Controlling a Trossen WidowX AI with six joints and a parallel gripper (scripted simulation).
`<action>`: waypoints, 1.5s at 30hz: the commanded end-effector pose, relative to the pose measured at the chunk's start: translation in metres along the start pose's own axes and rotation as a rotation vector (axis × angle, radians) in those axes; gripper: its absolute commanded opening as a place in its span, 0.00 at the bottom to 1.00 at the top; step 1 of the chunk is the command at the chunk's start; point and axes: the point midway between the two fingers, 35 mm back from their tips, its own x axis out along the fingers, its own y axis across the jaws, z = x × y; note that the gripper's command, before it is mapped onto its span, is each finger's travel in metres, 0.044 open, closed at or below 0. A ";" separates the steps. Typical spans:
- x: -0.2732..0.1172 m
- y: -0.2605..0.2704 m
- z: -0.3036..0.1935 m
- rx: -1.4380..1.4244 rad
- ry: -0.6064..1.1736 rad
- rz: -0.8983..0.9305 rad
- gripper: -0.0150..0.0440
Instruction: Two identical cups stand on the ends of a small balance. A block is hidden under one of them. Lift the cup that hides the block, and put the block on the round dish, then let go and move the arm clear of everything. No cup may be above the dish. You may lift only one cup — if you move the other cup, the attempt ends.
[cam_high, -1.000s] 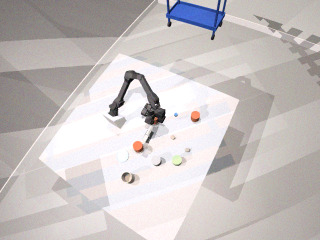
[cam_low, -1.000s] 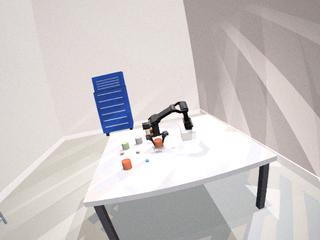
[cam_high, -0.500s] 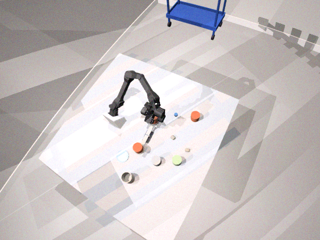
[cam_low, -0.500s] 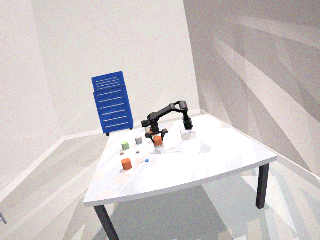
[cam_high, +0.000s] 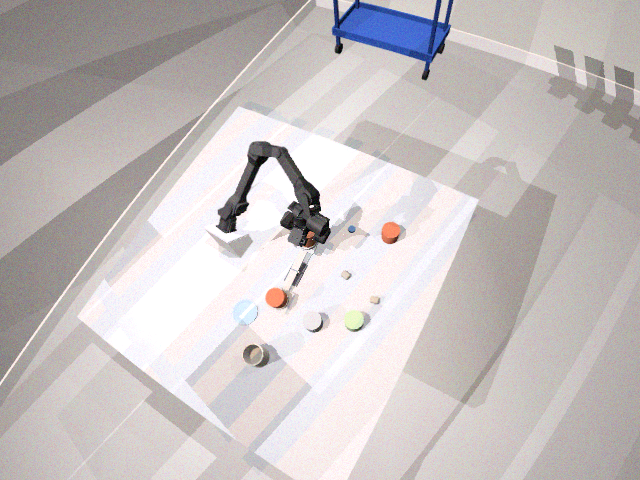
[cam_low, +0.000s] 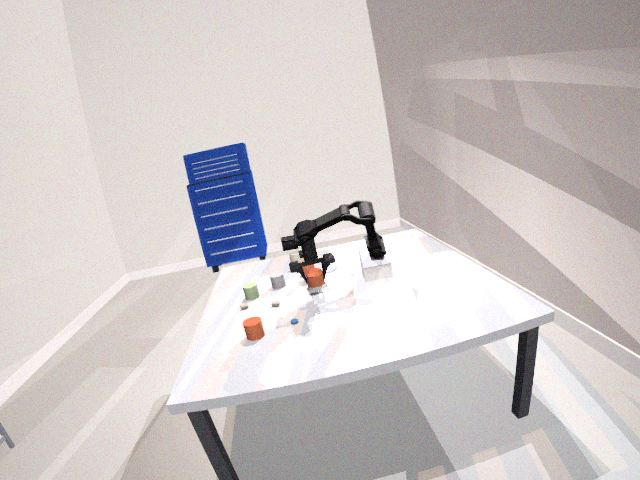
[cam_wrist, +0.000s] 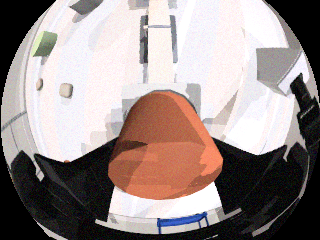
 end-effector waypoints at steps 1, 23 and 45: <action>-0.009 0.004 -0.001 -0.013 -0.002 0.013 0.25; -0.037 0.003 0.000 -0.013 -0.002 0.012 0.25; -0.065 -0.001 -0.002 -0.012 0.003 0.012 0.25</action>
